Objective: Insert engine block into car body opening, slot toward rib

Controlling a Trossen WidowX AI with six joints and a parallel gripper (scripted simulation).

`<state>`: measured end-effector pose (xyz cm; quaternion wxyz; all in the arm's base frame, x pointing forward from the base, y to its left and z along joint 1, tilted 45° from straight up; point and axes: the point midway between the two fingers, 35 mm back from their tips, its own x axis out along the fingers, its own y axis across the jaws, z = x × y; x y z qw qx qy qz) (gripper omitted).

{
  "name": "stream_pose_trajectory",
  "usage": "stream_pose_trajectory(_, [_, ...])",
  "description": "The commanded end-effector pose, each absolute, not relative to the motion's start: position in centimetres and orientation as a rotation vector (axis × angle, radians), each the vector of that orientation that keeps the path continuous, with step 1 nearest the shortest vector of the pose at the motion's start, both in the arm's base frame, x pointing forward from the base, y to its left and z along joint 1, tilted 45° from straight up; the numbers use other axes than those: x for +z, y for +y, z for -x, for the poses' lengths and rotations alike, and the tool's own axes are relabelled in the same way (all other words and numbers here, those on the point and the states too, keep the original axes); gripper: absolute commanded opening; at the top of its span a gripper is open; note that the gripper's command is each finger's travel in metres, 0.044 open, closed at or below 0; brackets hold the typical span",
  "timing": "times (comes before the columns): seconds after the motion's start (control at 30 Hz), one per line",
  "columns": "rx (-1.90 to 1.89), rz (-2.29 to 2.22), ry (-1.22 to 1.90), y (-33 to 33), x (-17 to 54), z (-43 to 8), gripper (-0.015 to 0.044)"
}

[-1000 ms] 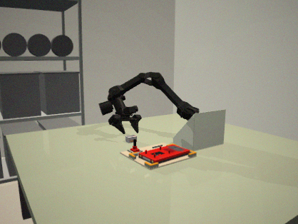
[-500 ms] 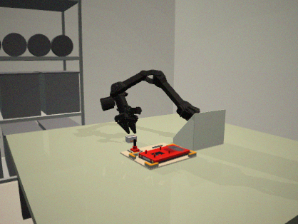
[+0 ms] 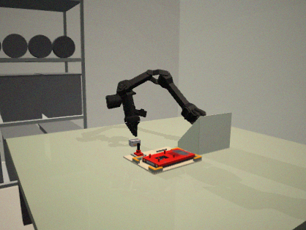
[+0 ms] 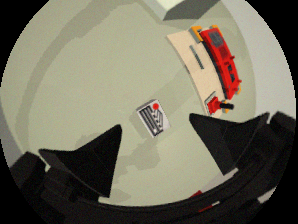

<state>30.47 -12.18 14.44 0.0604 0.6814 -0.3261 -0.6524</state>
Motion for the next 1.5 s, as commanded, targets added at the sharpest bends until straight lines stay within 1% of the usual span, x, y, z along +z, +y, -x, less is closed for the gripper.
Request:
stream_pose_trajectory(0.0, [-1.914,-1.978,-0.904,-11.9,14.6,-30.4,0.0440])
stream_pose_trajectory(0.27, [-1.792,-1.799,-0.751,-11.2,15.2,-30.6,0.0440])
stream_pose_trajectory(0.53, [-1.776,-1.789,-0.716,-10.5,14.6,-30.6,0.0440])
stream_pose_trajectory(1.43, [-1.804,-1.760,-0.823,-13.4,11.6,-31.0,0.0440])
stream_pose_trajectory(1.47, [-1.804,-1.760,-0.823,-13.4,11.6,-31.0,0.0414])
